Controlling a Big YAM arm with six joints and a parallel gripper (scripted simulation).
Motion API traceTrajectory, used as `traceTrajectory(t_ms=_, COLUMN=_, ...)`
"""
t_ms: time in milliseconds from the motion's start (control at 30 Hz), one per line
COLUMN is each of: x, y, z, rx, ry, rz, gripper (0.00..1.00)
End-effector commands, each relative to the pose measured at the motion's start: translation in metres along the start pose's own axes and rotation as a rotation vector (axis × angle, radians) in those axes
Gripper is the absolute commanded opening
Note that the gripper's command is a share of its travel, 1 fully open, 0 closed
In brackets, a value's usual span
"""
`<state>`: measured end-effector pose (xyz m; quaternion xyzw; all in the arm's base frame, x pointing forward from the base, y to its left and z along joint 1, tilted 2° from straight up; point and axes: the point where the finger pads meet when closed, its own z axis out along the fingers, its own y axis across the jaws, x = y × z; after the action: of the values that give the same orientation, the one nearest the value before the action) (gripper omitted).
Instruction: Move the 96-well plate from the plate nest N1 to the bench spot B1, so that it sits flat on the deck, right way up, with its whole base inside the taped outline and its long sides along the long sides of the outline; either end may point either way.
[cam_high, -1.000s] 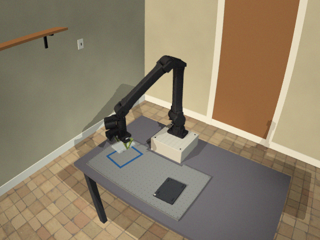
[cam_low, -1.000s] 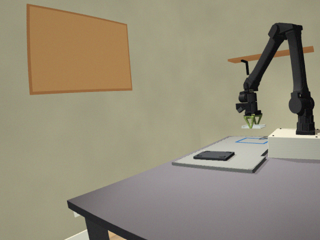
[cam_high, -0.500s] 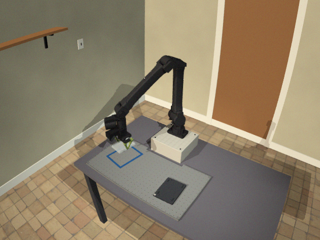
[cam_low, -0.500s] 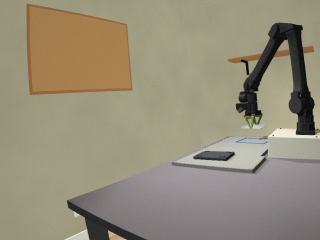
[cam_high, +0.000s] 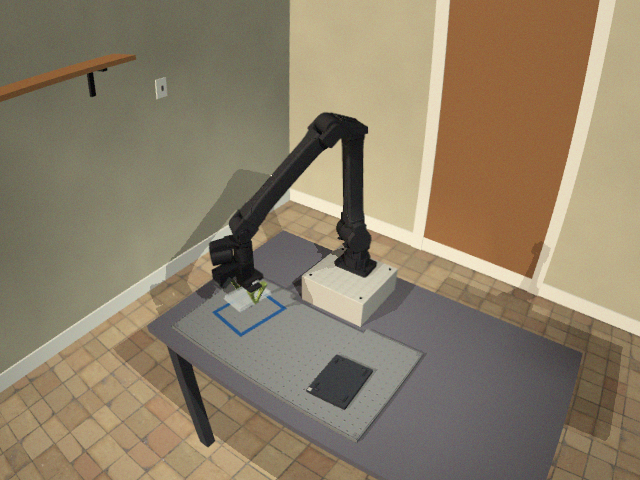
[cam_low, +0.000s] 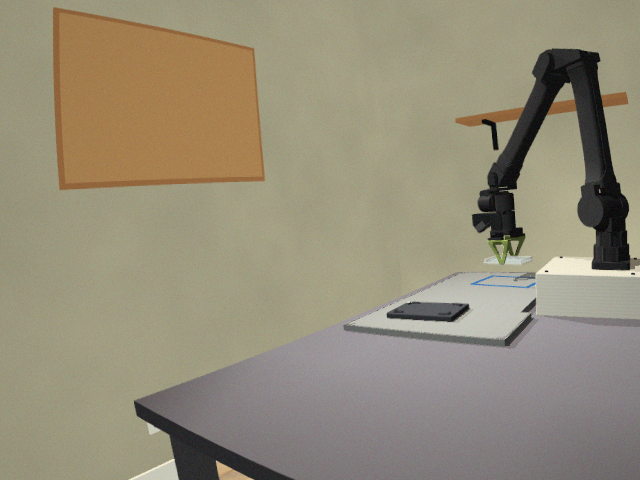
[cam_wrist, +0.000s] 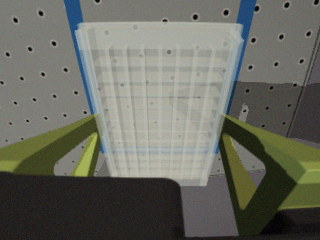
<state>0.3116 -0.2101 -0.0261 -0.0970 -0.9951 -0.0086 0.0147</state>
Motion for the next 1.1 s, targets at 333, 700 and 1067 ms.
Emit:
traceTrajectory(t_ms=333, x=-0.026, y=-0.007, z=0.008, rx=0.021, ry=-0.05, rz=-0.011, gripper=0.0)
traceTrajectory(t_ms=700, x=-0.01, y=0.0, z=0.036, rx=0.008, ry=-0.018, rz=-0.009, gripper=0.0)
traceTrajectory(t_ms=1067, x=-0.016, y=-0.006, z=0.036, rx=0.015, ry=-0.036, rz=-0.002, gripper=0.0)
